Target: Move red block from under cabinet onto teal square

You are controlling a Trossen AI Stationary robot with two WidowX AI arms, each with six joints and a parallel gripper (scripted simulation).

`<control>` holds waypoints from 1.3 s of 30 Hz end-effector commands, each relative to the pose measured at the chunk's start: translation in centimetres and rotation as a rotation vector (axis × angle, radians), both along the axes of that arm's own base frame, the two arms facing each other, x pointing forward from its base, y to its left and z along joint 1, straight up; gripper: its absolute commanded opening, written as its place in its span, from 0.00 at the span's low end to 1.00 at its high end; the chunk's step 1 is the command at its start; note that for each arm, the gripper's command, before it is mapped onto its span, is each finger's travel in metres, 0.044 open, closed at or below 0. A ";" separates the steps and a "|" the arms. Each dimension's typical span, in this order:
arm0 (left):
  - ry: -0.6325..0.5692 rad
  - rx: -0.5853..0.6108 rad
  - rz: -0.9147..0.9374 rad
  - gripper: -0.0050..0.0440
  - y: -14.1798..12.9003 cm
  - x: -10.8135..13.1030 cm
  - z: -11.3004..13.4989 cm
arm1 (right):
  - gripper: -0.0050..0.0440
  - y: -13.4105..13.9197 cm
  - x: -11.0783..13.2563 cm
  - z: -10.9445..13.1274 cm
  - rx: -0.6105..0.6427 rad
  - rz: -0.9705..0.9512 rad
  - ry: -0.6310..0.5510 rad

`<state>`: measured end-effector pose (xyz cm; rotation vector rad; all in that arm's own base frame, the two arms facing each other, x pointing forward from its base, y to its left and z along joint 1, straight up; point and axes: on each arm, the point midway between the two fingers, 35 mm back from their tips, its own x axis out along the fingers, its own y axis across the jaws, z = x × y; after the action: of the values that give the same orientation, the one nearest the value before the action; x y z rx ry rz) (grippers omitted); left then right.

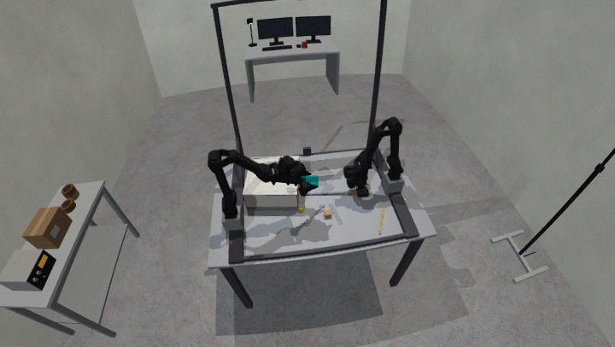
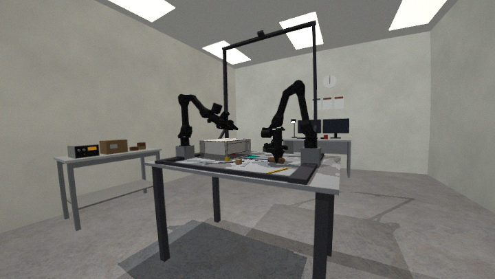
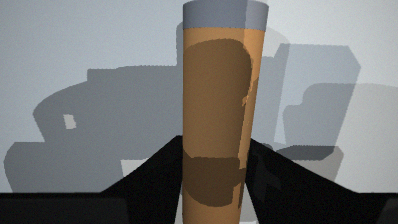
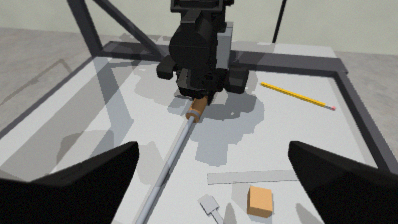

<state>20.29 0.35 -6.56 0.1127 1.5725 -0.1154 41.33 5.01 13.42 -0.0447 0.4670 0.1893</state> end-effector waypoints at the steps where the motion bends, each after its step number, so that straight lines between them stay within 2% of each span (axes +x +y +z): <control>1: -0.023 -0.002 -0.004 0.33 -0.1 0.7 0.3 | 1.00 0.6 -2.9 2.3 0.004 0.020 -0.032; 2: -0.023 -0.002 -0.004 0.33 -0.1 0.7 0.3 | 1.00 0.6 -3.7 2.5 0.004 0.023 -0.032; 4: -0.023 -0.002 -0.004 0.33 -0.1 0.7 0.3 | 1.00 0.6 -3.7 2.5 0.004 0.023 -0.032; 11: -0.023 -0.002 -0.004 0.33 -0.1 0.7 0.3 | 1.00 0.9 -9.1 2.8 0.005 0.045 -0.030; 19: -0.023 -0.002 -0.004 0.33 -0.1 0.7 0.3 | 1.00 0.9 -14.2 1.6 0.006 0.071 -0.029; 21: -0.023 -0.002 -0.004 0.33 -0.1 0.7 0.3 | 1.00 0.9 -14.2 1.6 0.006 0.071 -0.029; 24: -0.023 -0.002 -0.004 0.33 -0.1 0.7 0.3 | 1.00 0.9 -16.1 0.7 0.006 0.082 -0.028; 29: -0.023 -0.002 -0.004 0.33 -0.1 0.7 0.3 | 1.00 0.9 -18.0 -0.7 0.006 0.094 -0.027; 39: -0.023 -0.002 -0.004 0.33 -0.1 0.7 0.3 | 1.00 0.9 -18.9 -1.5 0.006 0.103 -0.027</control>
<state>20.29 0.35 -6.56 0.1127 1.5725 -0.1154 22.98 6.09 11.67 -0.0694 0.4469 0.2950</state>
